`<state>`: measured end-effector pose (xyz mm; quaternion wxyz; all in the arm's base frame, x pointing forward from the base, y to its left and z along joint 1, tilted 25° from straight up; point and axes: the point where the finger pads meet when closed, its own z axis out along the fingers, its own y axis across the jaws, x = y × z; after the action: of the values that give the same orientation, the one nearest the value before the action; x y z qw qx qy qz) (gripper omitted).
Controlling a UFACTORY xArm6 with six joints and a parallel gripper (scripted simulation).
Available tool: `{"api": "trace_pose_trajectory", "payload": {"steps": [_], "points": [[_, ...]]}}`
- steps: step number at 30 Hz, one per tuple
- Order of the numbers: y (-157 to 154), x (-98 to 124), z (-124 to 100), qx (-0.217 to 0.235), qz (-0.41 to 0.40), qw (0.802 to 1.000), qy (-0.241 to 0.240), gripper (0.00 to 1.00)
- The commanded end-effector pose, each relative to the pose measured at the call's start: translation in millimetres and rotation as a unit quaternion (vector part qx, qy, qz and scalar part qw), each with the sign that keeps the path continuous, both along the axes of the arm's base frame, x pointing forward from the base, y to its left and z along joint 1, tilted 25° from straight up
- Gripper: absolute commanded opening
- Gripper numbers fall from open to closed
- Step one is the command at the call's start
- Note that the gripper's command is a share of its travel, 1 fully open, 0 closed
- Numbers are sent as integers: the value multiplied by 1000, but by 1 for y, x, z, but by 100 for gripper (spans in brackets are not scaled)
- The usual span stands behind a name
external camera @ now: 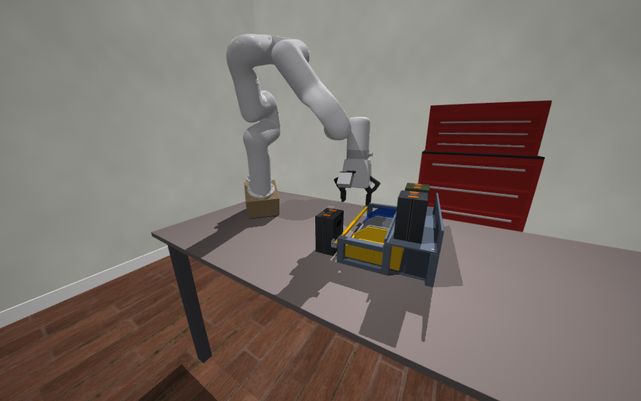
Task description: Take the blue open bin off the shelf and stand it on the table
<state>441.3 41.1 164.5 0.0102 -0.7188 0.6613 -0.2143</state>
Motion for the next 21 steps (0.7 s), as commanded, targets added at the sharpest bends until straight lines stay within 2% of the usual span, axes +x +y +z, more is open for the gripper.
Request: {"api": "trace_pose_trajectory", "payload": {"steps": [1,21], "points": [[0,0,5,0,0,1000,-1,100],[0,-1,10,0,0,1000,-1,100]]}}
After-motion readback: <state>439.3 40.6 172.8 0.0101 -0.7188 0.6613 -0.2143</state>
